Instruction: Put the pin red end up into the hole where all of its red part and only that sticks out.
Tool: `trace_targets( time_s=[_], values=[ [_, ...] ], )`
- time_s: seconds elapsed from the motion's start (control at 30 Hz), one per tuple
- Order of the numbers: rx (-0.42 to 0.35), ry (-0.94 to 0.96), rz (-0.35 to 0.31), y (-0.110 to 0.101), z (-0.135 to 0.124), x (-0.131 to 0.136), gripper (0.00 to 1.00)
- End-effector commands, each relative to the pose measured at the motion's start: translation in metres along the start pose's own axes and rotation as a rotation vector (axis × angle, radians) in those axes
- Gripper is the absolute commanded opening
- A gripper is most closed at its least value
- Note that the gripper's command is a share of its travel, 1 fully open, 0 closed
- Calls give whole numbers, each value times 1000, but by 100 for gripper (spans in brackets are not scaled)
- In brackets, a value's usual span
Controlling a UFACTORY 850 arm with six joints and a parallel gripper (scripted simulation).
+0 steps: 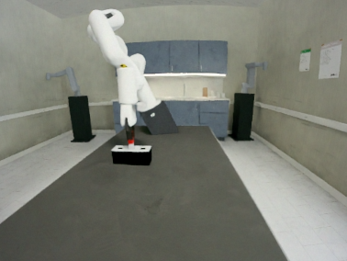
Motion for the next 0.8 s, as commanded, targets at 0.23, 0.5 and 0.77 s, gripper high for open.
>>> trace_targets(
  time_s=[0.23,0.5,0.77],
  values=[
    [1,0,-2,-1,0,1,0],
    [1,0,-2,3,0,2,0],
    [1,0,-2,3,0,2,0]
  ],
)
Point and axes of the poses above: the point where the finger pads meet when closed, its own y axis out along the fingers, its own x axis across the jaws, z = x × y, the point moved 3 cm from there along -y, back along the fingers, and after that the axes turned 10 degrees about y, right-handed, at the moved point
